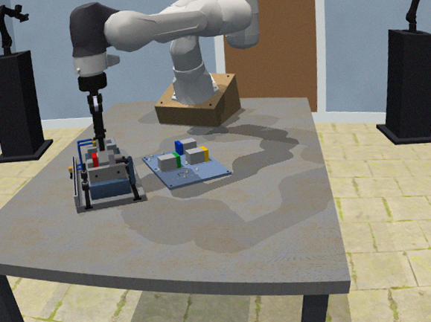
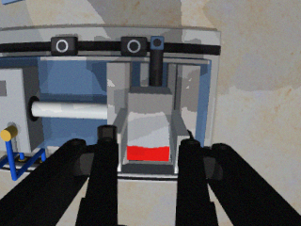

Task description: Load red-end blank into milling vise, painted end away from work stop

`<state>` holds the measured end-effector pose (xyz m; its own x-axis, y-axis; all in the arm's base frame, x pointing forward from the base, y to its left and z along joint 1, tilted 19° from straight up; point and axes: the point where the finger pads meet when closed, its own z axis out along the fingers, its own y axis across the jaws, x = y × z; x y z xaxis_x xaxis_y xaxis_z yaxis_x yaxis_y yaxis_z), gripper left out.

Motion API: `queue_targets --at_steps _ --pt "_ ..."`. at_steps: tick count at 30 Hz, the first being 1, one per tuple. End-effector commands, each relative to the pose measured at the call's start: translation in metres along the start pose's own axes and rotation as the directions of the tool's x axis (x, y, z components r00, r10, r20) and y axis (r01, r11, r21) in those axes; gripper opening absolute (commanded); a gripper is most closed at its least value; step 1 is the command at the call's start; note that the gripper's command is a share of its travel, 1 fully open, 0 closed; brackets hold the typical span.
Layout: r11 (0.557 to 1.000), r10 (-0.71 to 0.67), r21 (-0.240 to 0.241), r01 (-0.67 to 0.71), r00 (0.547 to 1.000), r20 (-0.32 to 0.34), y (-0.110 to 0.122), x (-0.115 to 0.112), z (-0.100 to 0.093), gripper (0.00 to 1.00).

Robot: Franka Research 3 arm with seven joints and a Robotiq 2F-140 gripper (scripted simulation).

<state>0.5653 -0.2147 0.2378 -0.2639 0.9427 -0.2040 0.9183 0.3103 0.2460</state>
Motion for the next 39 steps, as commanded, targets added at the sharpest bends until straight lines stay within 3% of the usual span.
queue_targets --at_steps 1,39 --pt "1.000 -0.003 -0.003 0.003 1.000 0.004 0.0013 -0.0015 0.0001 0.00" --pt "1.000 -0.003 -0.003 0.003 1.000 0.004 0.0029 -0.0040 0.0011 0.00"
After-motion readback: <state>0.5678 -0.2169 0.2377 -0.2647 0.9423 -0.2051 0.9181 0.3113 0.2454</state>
